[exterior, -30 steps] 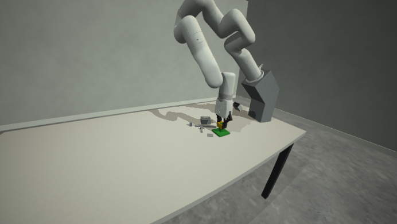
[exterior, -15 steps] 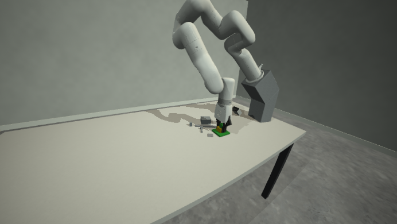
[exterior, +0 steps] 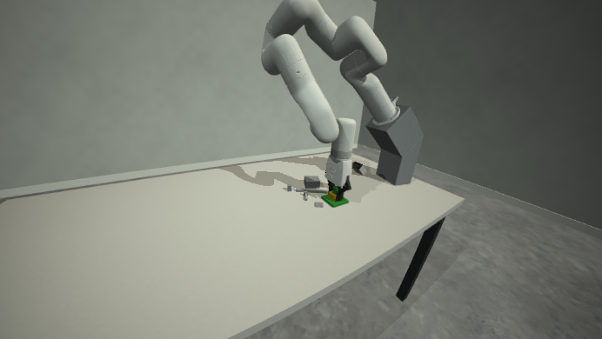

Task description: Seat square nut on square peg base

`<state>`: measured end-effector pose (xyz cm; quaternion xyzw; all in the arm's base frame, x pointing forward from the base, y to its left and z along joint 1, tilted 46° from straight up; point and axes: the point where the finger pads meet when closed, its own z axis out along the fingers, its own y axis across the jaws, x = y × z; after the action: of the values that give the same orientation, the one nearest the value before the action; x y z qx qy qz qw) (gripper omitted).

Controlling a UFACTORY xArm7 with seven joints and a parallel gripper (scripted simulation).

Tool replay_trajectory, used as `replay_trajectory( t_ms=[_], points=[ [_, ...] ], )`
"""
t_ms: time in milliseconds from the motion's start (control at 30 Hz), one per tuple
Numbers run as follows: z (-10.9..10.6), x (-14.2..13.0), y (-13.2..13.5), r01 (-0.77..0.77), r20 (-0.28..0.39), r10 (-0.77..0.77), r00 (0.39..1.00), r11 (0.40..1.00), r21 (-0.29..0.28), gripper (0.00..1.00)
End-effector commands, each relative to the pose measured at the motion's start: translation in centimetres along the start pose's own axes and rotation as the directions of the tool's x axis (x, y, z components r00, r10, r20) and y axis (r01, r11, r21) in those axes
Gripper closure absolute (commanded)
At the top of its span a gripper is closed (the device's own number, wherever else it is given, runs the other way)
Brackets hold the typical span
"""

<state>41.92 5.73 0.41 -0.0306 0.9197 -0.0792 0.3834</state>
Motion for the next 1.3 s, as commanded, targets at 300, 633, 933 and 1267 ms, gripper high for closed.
replay_trajectory(
  t_ms=[300, 633, 933, 1267],
  points=[
    [-0.03, 0.00, 0.05, 0.000, 0.000, 0.000, 1.000, 1.000, -0.001, 1.00],
    [-0.03, 0.00, 0.05, 0.000, 0.000, 0.000, 1.000, 1.000, -0.001, 0.00],
    [-0.03, 0.00, 0.05, 0.000, 0.000, 0.000, 1.000, 1.000, -0.001, 0.00],
    [-0.78, -0.21, -0.03, -0.001, 0.000, 0.001, 1.000, 1.000, 0.005, 0.00]
  ],
)
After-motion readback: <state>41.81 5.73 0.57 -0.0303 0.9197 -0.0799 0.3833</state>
